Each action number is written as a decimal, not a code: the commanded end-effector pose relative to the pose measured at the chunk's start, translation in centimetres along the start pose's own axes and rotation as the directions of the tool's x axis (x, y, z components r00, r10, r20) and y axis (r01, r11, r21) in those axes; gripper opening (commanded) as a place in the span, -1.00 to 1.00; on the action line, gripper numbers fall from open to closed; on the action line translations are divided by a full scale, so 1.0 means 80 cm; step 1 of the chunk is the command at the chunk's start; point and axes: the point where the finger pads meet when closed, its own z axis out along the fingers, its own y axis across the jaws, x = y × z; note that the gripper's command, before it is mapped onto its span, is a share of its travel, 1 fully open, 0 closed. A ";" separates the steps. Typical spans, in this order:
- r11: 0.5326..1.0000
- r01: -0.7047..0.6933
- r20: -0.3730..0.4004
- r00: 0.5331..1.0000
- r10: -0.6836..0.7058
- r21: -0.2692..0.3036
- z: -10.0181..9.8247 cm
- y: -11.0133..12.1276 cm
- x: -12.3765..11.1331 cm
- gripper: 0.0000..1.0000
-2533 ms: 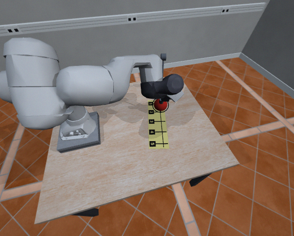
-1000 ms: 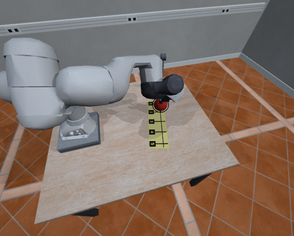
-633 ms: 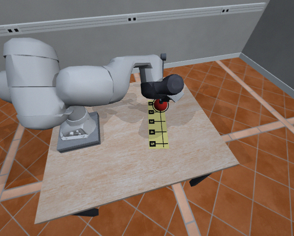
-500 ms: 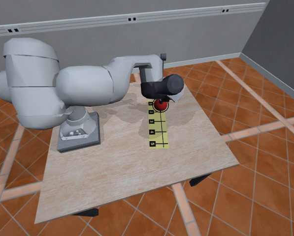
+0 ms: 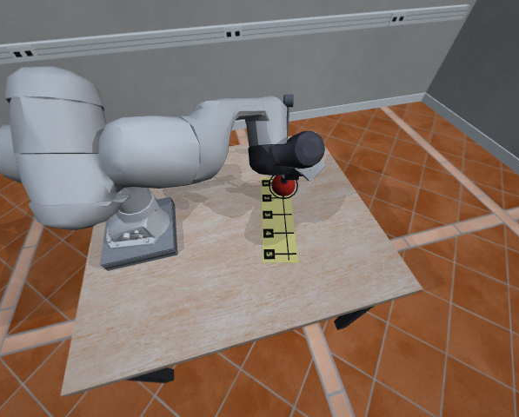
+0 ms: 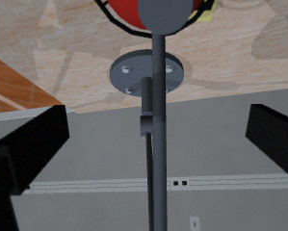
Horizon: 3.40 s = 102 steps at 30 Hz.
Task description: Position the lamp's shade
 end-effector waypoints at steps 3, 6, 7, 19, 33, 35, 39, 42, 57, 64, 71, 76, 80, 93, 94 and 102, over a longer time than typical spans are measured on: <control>1.000 0.000 0.000 1.000 0.000 0.000 0.000 0.000 0.000 1.00; 1.000 0.000 0.000 1.000 0.000 0.000 0.000 0.000 0.000 1.00; 1.000 0.000 0.000 1.000 0.000 0.000 0.000 0.000 0.000 1.00; 1.000 0.000 0.000 1.000 0.000 0.000 -0.054 0.001 0.000 1.00; 1.000 -0.001 0.001 1.000 0.001 0.013 -0.118 -0.002 0.000 1.00; 1.000 -0.001 0.001 1.000 0.001 0.017 -0.128 -0.003 0.000 1.00; 1.000 -0.002 0.001 1.000 0.002 0.024 -0.149 -0.005 0.001 1.00; 1.000 -0.002 0.001 1.000 0.002 0.027 -0.159 -0.006 0.001 1.00; 0.999 -0.003 -0.001 1.000 0.003 0.047 -0.156 -0.014 0.002 1.00; 0.999 -0.004 -0.001 1.000 0.004 0.047 -0.156 -0.014 0.002 1.00; 0.999 -0.004 -0.001 1.000 0.004 0.045 -0.157 -0.013 0.002 1.00; 0.999 -0.004 -0.001 1.000 0.004 0.043 -0.157 -0.013 0.003 1.00; 0.999 -0.004 -0.001 1.000 0.004 0.044 -0.157 -0.013 0.003 1.00; 0.999 -0.004 -0.001 1.000 0.004 0.044 -0.157 -0.013 0.003 1.00; 0.999 -0.004 -0.001 1.000 0.004 0.044 -0.157 -0.013 0.003 1.00; 0.999 -0.003 -0.097 0.995 0.007 0.033 -0.151 -0.004 -0.015 1.00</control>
